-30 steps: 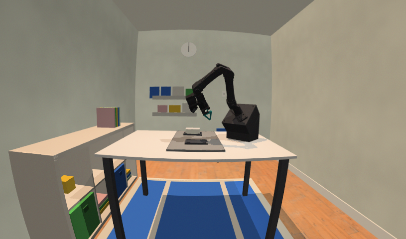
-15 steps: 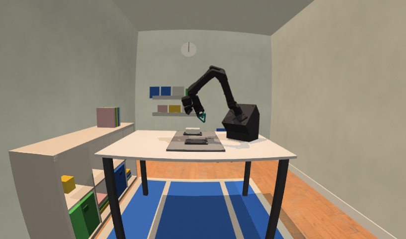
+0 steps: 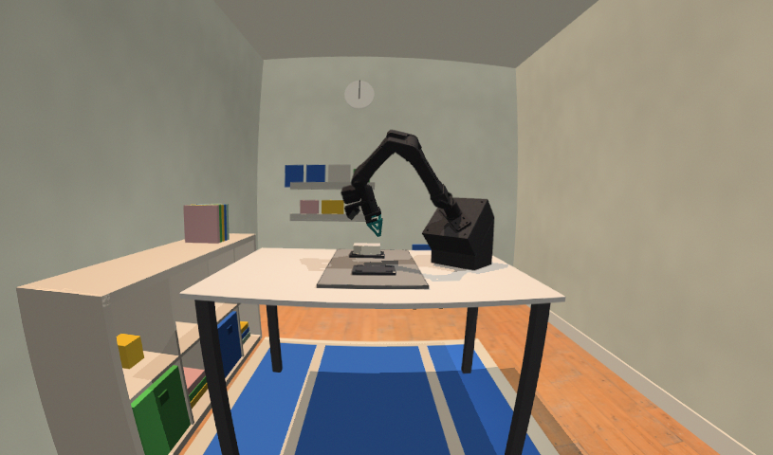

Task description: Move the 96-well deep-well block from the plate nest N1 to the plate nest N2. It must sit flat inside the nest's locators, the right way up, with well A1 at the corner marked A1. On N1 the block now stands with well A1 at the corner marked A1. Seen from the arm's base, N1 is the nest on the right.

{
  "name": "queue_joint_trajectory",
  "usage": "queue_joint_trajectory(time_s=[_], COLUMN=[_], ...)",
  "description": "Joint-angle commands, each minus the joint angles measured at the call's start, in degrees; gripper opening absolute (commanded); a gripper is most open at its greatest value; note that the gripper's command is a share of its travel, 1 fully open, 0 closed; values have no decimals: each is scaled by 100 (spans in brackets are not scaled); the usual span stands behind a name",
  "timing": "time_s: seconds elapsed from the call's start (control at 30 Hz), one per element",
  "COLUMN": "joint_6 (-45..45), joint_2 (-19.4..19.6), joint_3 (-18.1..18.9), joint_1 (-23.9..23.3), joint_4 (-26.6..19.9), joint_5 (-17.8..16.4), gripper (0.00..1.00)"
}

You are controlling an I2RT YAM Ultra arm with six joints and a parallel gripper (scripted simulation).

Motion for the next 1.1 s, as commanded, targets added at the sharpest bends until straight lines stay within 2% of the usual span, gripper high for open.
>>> queue_joint_trajectory(time_s=[0.0, 0.07, 0.13, 0.27, 0.33, 0.4, 0.5, 0.57, 0.73, 0.8, 0.93, 1.03, 1.07], joint_6=[-180, -238, -363, -518, -625, -717, -762, -849, -1078, -1145, -1354, -1358, -1383], joint_2=[185, 340, 457, 829, 936, 1135, 1235, 1332, 1807, 1898, 2288, 2296, 2337], joint_3=[147, 256, 180, 450, 348, 498, 578, 447, 837, 683, 1026, 1032, 942], joint_1=[-190, -244, -481, -620, -847, -927, -966, -1183, -1373, -1581, -1747, -1750, -1850], joint_4=[217, 240, 484, 514, 792, 793, 790, 1110, 1062, 1419, 1336, 1336, 1535], joint_5=[-212, -220, -556, -576, -912, -923, -928, -1262, -1289, -1622, -1645, -1646, -1811], gripper=[100, 100, 100, 100, 100, 100, 100, 100, 100, 100, 100, 100, 100])
